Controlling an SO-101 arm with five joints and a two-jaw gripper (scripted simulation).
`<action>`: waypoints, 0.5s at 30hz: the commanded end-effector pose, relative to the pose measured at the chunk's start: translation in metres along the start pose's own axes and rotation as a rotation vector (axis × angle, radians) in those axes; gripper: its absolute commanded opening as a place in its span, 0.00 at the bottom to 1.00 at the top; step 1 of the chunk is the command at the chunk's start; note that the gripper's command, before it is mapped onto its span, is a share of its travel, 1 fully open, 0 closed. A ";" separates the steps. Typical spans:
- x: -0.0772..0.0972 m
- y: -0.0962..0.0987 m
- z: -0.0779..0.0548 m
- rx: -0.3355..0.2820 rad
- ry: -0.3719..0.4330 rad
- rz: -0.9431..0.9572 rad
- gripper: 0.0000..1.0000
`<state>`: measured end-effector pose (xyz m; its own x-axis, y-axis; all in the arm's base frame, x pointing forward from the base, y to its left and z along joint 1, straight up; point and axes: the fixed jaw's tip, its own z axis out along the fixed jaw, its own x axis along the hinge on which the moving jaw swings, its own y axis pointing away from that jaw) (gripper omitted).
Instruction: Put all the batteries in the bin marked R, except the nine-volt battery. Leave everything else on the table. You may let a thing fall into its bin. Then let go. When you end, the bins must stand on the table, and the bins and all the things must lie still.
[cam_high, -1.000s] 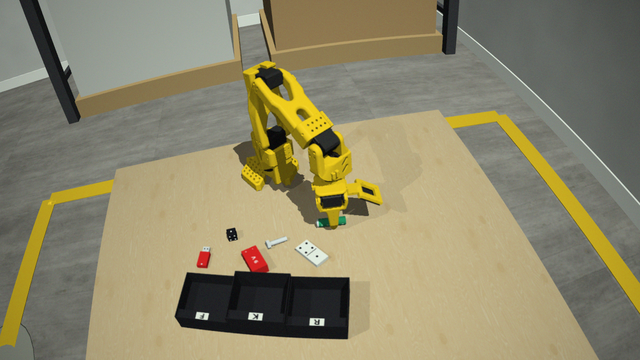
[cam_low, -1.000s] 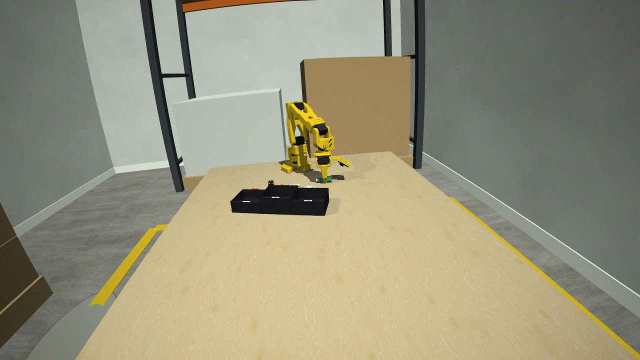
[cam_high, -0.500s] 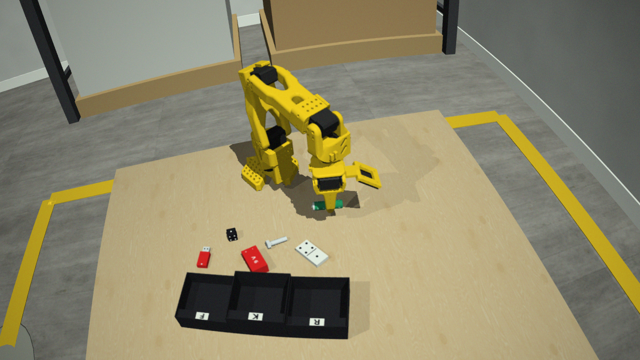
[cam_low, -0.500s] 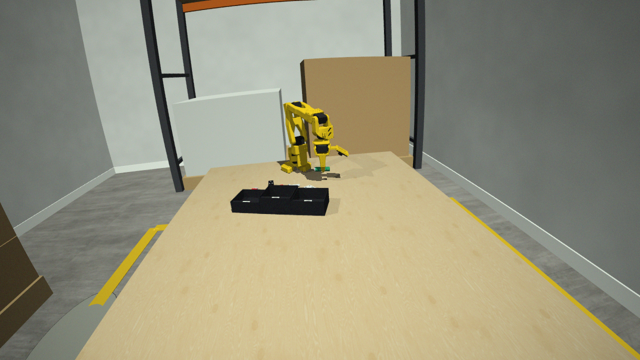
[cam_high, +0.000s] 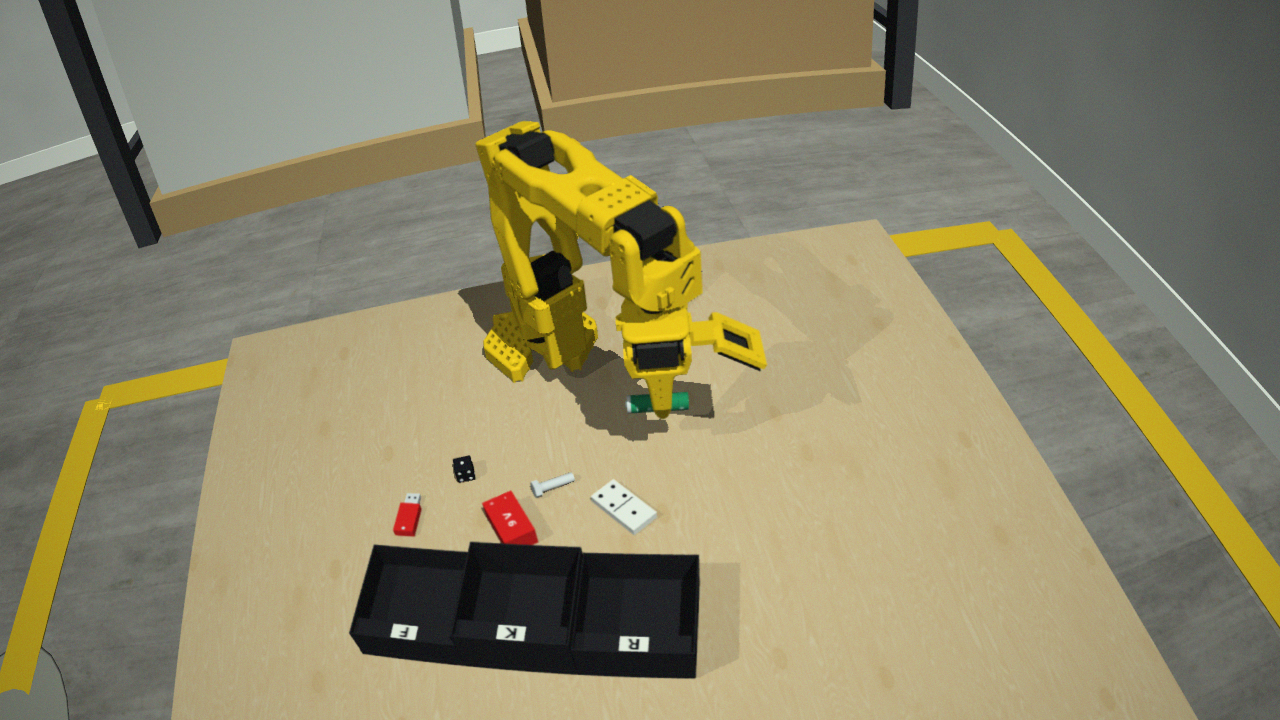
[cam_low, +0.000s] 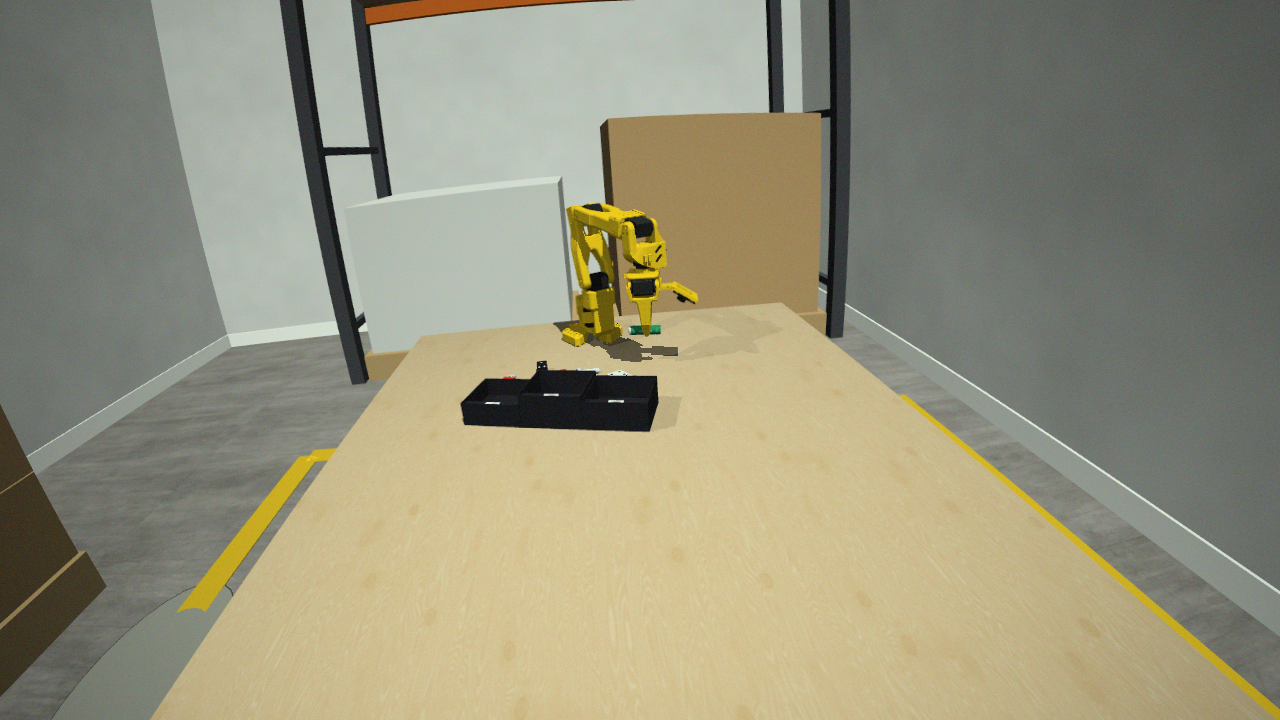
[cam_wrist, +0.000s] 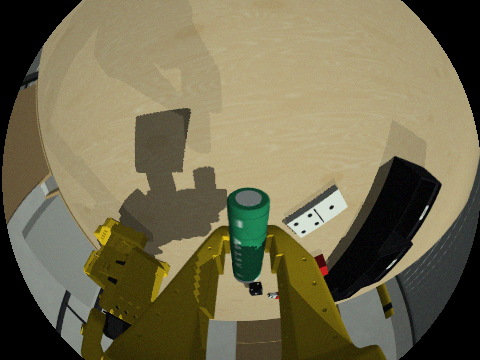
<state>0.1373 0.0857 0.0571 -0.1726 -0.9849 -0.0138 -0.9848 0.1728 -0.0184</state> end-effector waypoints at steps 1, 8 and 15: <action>-0.005 -0.030 -0.017 0.071 -0.061 0.199 0.00; 0.002 -0.072 -0.033 0.137 -0.119 0.518 0.00; 0.006 -0.085 -0.037 0.159 -0.140 0.616 0.00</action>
<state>0.2105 0.0656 0.0845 -0.6754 -0.7210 -0.1548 -0.7165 0.6913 -0.0937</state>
